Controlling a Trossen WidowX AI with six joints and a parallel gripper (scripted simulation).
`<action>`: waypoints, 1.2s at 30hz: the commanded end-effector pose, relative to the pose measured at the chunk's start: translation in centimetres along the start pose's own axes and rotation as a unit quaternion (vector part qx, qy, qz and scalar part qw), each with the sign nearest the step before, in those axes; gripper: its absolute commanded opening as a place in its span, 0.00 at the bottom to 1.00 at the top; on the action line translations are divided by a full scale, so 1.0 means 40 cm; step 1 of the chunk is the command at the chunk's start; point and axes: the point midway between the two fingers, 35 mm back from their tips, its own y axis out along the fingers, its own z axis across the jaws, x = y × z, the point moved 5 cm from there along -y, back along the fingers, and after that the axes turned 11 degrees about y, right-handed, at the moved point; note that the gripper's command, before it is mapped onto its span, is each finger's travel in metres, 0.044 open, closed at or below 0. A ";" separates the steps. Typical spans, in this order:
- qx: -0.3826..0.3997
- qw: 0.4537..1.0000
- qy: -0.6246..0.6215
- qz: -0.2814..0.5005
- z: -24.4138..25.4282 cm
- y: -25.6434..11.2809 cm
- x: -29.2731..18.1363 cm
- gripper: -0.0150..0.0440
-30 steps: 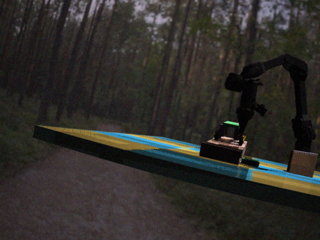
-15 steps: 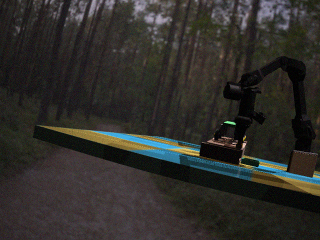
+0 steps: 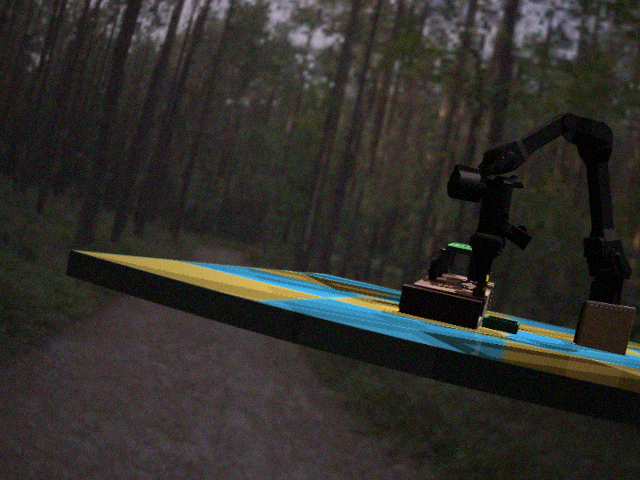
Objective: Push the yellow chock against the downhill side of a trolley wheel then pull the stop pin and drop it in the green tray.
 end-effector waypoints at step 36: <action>-0.001 1.000 -0.001 0.000 0.065 0.000 -0.010 0.25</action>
